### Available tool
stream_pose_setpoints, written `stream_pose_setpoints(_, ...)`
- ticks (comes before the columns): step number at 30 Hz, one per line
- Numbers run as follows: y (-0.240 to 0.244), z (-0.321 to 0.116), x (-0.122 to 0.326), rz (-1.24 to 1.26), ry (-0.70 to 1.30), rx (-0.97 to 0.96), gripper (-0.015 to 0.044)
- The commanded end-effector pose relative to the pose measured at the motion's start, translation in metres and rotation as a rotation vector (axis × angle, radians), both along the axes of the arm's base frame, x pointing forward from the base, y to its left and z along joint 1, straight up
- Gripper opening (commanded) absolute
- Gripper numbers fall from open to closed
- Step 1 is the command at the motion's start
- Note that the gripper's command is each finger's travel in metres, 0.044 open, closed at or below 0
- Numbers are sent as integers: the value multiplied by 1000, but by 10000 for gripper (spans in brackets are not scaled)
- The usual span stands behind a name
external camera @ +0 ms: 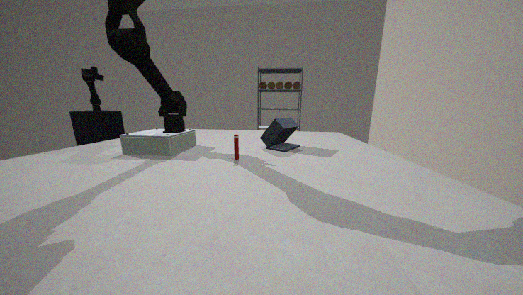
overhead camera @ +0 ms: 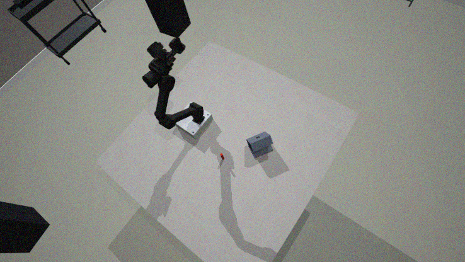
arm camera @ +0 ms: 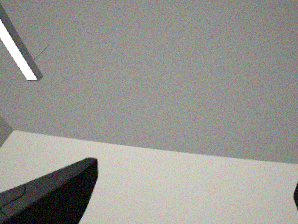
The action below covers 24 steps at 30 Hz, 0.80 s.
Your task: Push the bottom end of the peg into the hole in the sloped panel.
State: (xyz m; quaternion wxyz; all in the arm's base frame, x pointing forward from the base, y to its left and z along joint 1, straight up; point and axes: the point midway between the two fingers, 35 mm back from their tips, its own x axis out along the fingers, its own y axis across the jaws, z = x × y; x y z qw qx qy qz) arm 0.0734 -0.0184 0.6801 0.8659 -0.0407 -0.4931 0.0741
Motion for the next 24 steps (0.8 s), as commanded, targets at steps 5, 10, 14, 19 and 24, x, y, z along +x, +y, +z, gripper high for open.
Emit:
stream_pose_setpoints(5, 49, -7, 3, -15, 13, -107, 440)
stream_pose_setpoints(10, 71, -13, 10, -35, 34, -156, 440)
stream_pose_setpoints(14, 86, -18, 17, -58, 55, -189, 440)
stream_pose_setpoints(19, 105, -27, 29, -79, 84, -235, 440)
stream_pose_setpoints(24, 126, -37, 43, -89, 120, -288, 440)
